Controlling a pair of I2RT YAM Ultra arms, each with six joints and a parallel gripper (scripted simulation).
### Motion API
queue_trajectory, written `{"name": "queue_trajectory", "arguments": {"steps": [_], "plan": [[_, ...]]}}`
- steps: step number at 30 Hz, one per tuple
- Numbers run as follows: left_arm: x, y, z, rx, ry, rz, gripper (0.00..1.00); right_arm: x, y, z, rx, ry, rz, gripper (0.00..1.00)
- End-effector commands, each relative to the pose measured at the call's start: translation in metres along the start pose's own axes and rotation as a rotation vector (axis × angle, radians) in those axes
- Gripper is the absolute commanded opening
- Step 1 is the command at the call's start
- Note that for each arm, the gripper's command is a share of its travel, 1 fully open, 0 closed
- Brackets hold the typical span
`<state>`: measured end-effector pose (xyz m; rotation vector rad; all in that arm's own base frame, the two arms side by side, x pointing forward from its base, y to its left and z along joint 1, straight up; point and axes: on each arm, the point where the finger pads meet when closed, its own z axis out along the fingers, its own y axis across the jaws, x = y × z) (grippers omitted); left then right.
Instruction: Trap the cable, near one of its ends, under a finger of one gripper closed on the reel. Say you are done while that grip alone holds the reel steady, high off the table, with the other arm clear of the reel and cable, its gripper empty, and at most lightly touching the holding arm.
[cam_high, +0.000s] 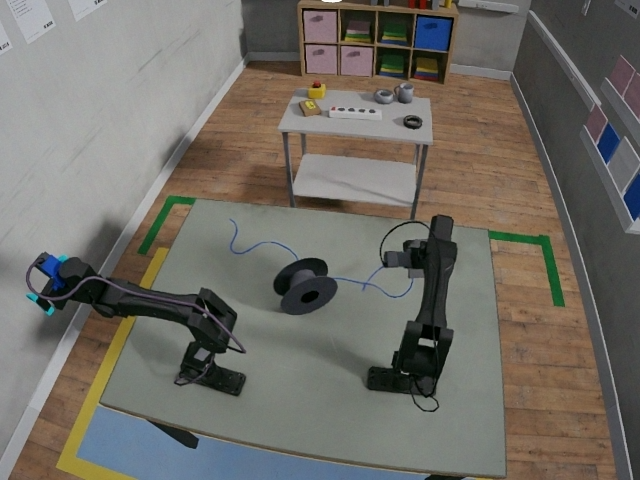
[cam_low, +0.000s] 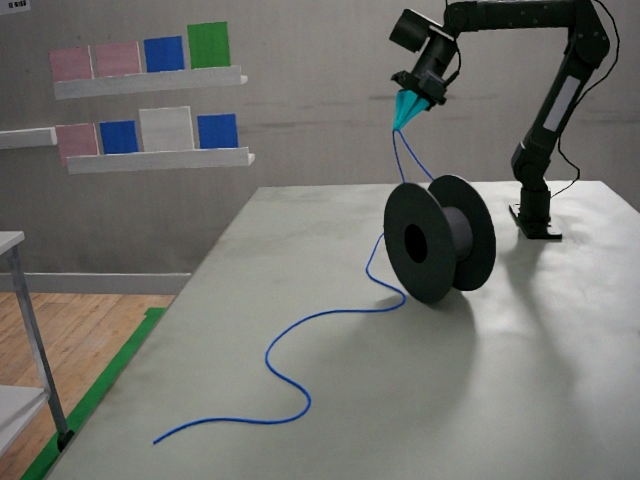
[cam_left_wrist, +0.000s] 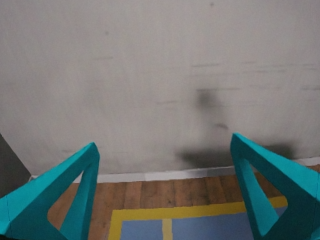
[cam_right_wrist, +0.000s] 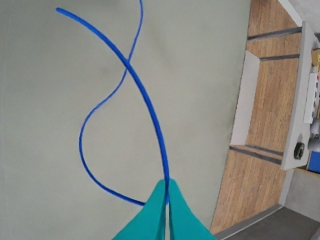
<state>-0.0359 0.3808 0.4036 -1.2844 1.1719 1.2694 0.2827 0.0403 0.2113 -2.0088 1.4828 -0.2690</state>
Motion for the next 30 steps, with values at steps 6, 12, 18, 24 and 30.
{"name": "queue_trajectory", "arguments": {"steps": [6, 12, 18, 24, 30], "plan": [[0.003, 0.002, 0.000, -0.008, 0.002, 0.005, 1.00, -0.010, -0.062, 0.026, 0.053, 0.030, -0.102, 0.00], [0.003, 0.002, 0.000, -0.008, 0.002, 0.005, 1.00, -0.017, -0.086, 0.042, 0.052, 0.031, -0.162, 0.00], [0.003, 0.002, 0.000, -0.008, 0.002, 0.005, 1.00, -0.026, -0.102, 0.052, 0.052, 0.032, -0.229, 0.00], [0.003, 0.002, 0.000, -0.008, 0.002, 0.005, 1.00, -0.033, -0.114, 0.061, 0.057, 0.034, -0.273, 0.00], [0.003, 0.002, 0.000, -0.008, 0.002, 0.005, 1.00, -0.035, -0.117, 0.060, 0.061, 0.033, -0.290, 0.00]]}}
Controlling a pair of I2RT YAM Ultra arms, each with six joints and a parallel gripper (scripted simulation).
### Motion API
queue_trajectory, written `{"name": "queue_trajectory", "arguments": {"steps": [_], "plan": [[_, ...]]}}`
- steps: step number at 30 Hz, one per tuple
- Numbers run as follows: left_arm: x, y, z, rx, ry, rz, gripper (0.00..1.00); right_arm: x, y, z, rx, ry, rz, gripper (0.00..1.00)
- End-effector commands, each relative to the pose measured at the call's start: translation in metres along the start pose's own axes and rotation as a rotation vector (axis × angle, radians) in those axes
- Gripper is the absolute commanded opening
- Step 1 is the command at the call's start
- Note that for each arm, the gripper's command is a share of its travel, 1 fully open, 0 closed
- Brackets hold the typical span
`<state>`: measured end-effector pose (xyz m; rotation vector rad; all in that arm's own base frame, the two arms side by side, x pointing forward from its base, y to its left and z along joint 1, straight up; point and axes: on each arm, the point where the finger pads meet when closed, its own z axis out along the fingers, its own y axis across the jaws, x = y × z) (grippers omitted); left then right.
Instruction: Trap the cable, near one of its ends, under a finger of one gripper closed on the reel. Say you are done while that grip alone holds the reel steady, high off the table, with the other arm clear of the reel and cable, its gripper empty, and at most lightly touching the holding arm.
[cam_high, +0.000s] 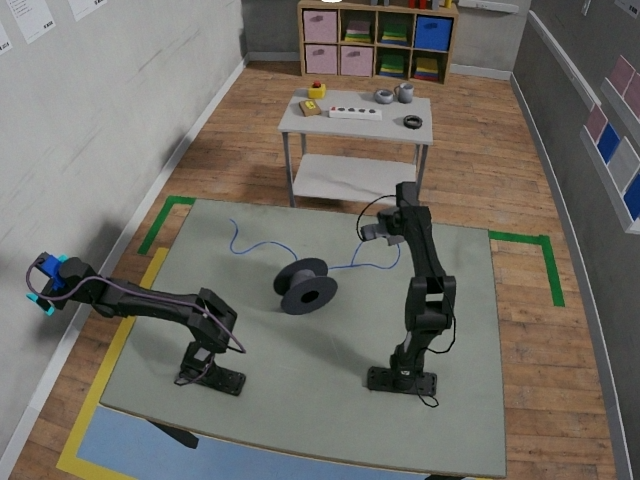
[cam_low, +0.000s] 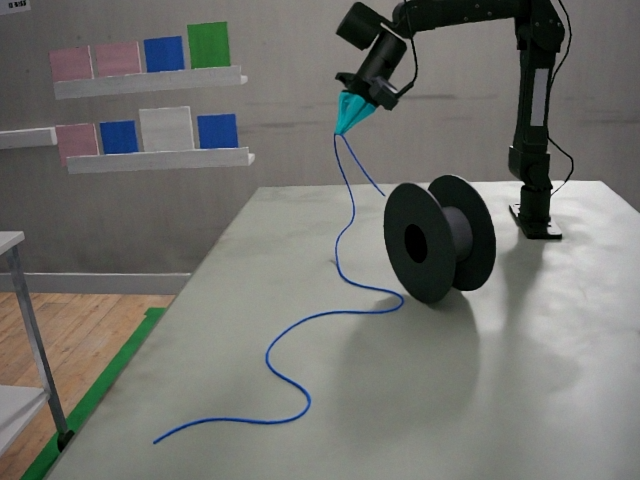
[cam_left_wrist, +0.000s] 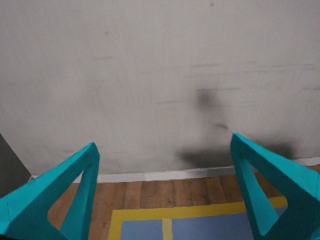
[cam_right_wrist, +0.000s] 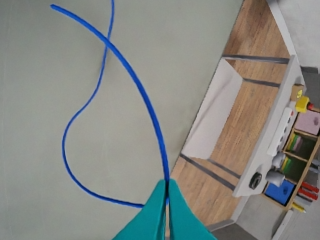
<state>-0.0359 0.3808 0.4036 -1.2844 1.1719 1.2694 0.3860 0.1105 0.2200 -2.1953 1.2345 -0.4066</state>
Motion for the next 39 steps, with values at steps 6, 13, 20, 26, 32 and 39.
{"name": "queue_trajectory", "arguments": {"steps": [6, 13, 20, 26, 32, 39], "plan": [[0.003, 0.002, 0.000, -0.008, 0.002, 0.005, 1.00, -0.004, -0.003, -0.007, 0.035, 0.006, -0.032, 0.00], [0.003, 0.002, 0.000, -0.008, 0.002, 0.005, 1.00, 0.002, -0.006, -0.013, 0.051, 0.014, -0.021, 0.00], [0.003, 0.002, 0.000, -0.008, 0.002, 0.005, 1.00, -0.001, -0.008, -0.016, 0.060, 0.013, -0.026, 0.00], [0.003, 0.002, 0.000, -0.008, 0.002, 0.005, 1.00, 0.001, -0.004, -0.015, 0.053, 0.025, -0.010, 0.00], [0.003, 0.002, 0.000, -0.008, 0.002, 0.005, 1.00, -0.002, 0.000, -0.014, 0.043, 0.032, -0.002, 0.00], [0.003, 0.002, 0.000, -0.008, 0.002, 0.005, 1.00, -0.005, 0.004, -0.016, 0.036, 0.039, 0.012, 0.00]]}}
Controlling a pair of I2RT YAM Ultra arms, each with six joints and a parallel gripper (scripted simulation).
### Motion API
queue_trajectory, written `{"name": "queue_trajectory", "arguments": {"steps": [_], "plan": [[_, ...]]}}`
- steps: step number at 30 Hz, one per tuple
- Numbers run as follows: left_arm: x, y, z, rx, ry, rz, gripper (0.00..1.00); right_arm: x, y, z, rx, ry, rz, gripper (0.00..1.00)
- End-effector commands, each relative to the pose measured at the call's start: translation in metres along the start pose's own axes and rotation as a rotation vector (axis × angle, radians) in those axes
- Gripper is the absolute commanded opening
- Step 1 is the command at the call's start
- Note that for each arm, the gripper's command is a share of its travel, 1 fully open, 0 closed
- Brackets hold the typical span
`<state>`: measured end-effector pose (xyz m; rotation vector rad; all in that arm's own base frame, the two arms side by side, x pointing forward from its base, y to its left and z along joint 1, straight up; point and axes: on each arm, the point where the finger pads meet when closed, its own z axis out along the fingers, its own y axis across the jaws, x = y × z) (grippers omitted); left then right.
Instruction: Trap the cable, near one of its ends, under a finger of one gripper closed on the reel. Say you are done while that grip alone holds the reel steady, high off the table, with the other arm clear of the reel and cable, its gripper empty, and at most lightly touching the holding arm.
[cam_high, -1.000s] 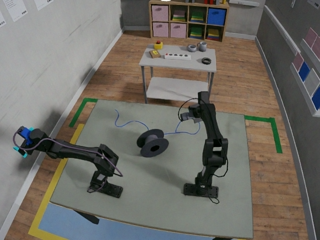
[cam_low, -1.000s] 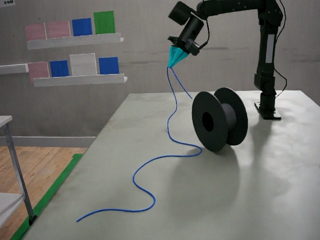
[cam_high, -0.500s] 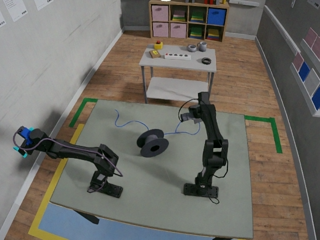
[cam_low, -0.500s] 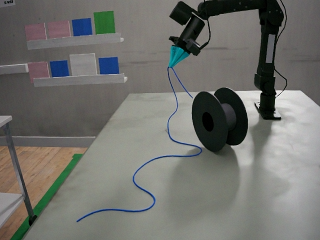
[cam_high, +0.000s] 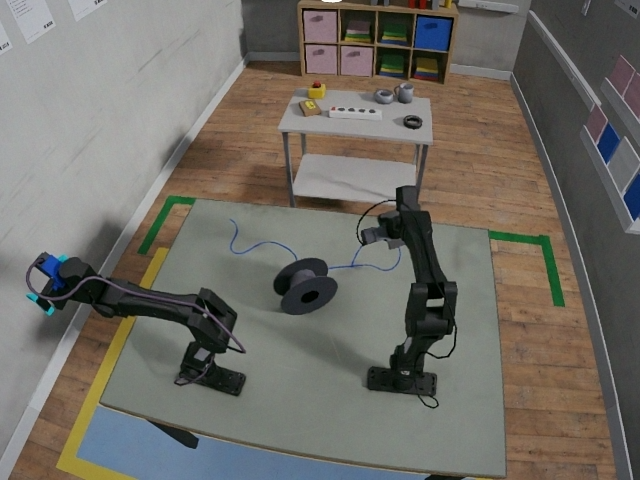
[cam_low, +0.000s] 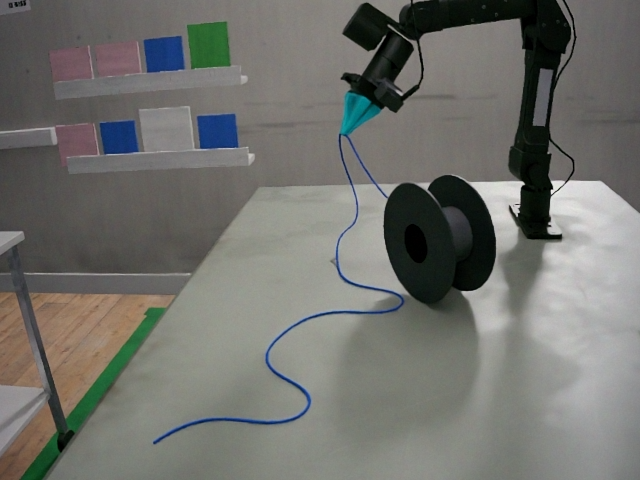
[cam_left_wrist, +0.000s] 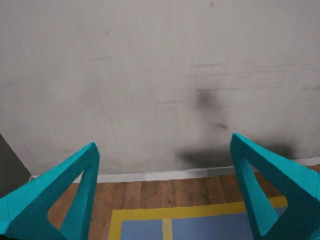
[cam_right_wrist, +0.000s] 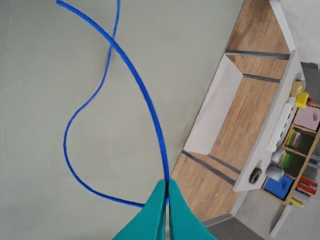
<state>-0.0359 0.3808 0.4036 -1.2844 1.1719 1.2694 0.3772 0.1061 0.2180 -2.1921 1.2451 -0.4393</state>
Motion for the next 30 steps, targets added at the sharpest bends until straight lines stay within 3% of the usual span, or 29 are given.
{"name": "queue_trajectory", "arguments": {"steps": [1, 30], "plan": [[0.003, 0.002, 0.000, -0.008, 0.002, 0.005, 1.00, -0.004, -0.006, -0.012, 0.032, 0.016, 0.015, 0.00], [0.003, 0.002, 0.000, -0.008, 0.002, 0.005, 1.00, -0.001, -0.005, -0.006, 0.032, 0.022, 0.032, 0.00]]}}
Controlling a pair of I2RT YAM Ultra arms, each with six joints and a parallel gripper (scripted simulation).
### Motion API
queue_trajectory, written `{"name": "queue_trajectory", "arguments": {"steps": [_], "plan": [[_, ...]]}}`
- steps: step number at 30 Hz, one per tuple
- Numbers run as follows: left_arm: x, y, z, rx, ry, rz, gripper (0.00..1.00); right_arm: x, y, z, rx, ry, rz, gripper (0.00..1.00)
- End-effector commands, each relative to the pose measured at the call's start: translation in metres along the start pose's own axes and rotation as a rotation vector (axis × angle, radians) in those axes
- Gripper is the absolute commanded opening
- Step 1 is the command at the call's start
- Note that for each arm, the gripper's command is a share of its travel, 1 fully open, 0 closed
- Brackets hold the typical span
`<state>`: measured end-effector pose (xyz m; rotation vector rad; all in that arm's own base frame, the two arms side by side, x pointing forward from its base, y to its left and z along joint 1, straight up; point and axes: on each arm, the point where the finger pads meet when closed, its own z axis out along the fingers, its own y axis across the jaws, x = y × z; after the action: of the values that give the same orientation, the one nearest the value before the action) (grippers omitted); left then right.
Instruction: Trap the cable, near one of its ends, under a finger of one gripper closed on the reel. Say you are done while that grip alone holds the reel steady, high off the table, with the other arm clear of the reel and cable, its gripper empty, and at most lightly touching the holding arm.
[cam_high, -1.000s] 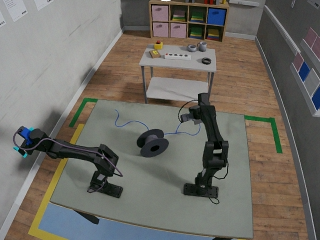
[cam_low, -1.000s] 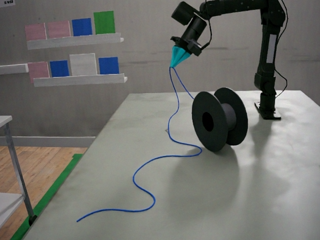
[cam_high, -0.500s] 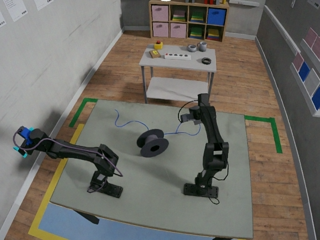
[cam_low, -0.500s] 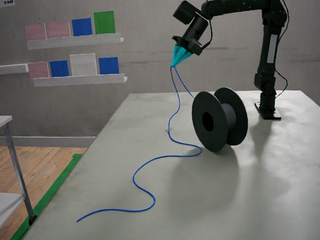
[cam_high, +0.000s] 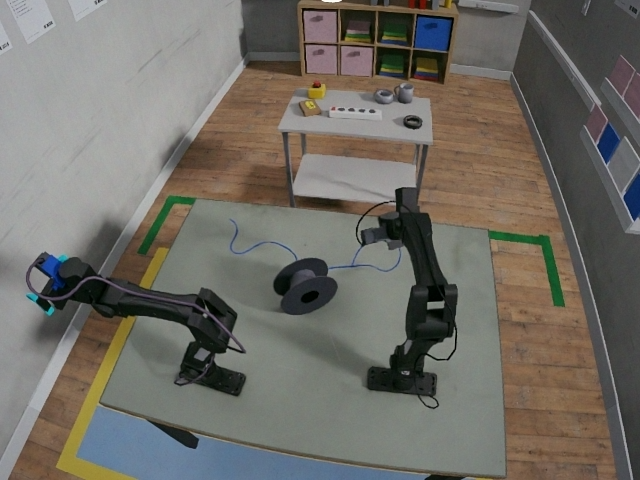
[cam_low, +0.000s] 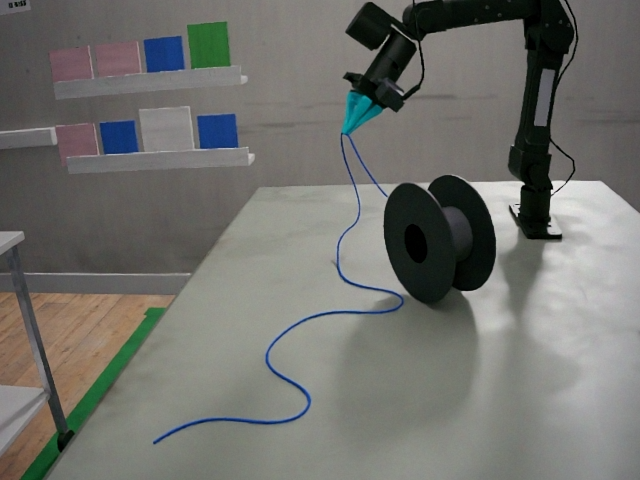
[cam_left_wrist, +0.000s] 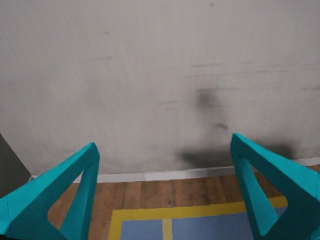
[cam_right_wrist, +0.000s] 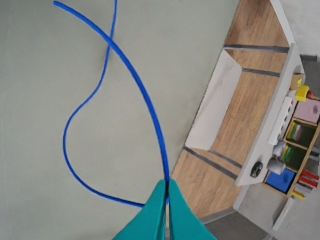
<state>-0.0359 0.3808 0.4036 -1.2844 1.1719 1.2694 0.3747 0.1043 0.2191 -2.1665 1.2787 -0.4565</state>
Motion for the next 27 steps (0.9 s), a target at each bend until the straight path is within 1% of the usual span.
{"name": "queue_trajectory", "arguments": {"steps": [1, 8, 12, 23, 25, 27], "plan": [[0.003, 0.002, 0.000, -0.008, 0.002, 0.005, 1.00, -0.002, -0.006, -0.003, 0.022, 0.001, 0.006, 0.00], [0.003, 0.002, 0.000, -0.008, 0.002, 0.005, 1.00, -0.004, -0.003, 0.002, 0.012, -0.003, 0.004, 0.00], [0.003, 0.002, 0.000, -0.008, 0.002, 0.005, 1.00, -0.002, -0.009, -0.004, 0.028, 0.003, 0.006, 0.00], [0.003, 0.002, 0.000, -0.008, 0.002, 0.005, 1.00, -0.002, -0.012, -0.005, 0.027, 0.004, 0.005, 0.00], [0.003, 0.002, 0.000, -0.008, 0.002, 0.005, 1.00, -0.002, -0.016, -0.009, 0.039, 0.006, 0.003, 0.00], [0.003, 0.002, 0.000, -0.008, 0.002, 0.005, 1.00, -0.002, -0.014, -0.007, 0.033, 0.004, 0.004, 0.00]]}}
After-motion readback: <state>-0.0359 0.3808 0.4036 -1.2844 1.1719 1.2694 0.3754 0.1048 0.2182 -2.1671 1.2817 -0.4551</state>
